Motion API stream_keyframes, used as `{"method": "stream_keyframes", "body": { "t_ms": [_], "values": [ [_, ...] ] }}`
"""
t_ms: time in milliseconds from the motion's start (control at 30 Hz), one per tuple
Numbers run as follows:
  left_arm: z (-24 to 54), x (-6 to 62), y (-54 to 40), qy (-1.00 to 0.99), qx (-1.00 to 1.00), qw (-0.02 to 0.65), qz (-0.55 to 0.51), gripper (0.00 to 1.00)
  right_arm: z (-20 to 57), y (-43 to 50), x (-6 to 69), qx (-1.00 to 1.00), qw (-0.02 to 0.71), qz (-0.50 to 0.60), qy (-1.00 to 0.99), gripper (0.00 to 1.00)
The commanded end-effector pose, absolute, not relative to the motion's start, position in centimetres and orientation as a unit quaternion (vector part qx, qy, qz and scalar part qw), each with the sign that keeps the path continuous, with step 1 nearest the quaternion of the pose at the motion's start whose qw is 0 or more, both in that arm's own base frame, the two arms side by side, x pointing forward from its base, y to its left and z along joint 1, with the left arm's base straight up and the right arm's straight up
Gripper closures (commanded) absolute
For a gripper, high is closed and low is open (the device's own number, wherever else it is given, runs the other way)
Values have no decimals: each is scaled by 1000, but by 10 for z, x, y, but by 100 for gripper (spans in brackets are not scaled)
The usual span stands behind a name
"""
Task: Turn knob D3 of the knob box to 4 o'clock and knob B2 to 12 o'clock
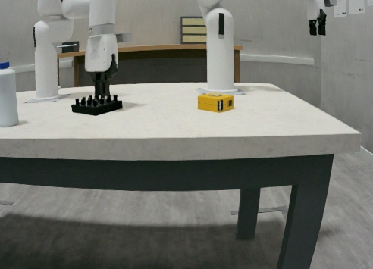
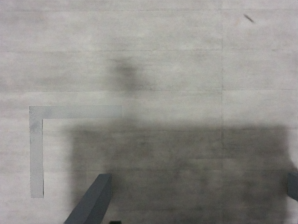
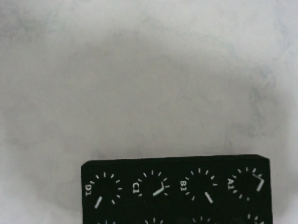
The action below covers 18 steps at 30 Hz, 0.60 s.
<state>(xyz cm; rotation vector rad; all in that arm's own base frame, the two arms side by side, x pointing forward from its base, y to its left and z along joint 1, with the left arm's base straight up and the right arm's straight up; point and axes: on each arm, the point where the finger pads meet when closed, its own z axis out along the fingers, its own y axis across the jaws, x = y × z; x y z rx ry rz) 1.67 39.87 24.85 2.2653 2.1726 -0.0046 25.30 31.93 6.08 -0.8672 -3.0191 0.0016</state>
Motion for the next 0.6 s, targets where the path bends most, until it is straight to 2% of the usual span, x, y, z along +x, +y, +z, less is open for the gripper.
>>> {"method": "stream_keyframes", "body": {
  "t_ms": [0,567],
  "values": [
    [250,17,400,692,722,0,0,0,77,320,254,-276,-1,-2,-961,79],
    [250,17,400,692,722,0,0,0,88,320,254,-266,-1,-2,-964,79]
  ]
}}
